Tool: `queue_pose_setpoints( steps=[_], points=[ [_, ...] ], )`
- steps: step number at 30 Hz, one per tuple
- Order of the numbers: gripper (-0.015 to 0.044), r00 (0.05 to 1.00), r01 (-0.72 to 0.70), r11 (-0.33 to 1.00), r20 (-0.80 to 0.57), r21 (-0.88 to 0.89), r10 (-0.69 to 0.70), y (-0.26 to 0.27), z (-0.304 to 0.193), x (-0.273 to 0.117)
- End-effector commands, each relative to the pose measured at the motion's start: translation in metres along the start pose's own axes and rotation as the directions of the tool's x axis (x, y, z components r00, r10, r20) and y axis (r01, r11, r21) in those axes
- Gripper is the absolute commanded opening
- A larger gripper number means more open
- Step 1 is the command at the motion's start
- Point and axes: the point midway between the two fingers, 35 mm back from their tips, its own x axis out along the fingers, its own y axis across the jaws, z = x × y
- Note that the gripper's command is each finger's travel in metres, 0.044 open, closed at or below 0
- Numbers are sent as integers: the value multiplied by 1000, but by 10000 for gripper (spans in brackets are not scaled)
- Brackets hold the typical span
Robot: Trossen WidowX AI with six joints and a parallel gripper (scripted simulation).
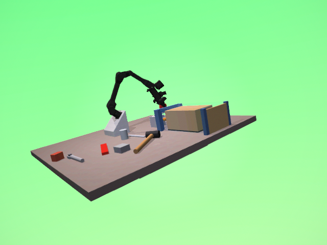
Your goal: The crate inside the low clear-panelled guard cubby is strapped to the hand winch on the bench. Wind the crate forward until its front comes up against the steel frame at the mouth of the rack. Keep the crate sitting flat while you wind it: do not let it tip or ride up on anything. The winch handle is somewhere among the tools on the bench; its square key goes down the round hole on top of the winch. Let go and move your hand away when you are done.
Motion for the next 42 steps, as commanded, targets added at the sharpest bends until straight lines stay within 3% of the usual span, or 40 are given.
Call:
queue_pose_setpoints(
  steps=[1, 42],
  points=[
    [0, 999, -32, 999, -26, -22, 32, 19, -13, -2],
    [0, 999, -35, 999, -28, -23, 35, 51, -50, -20]
  ],
)
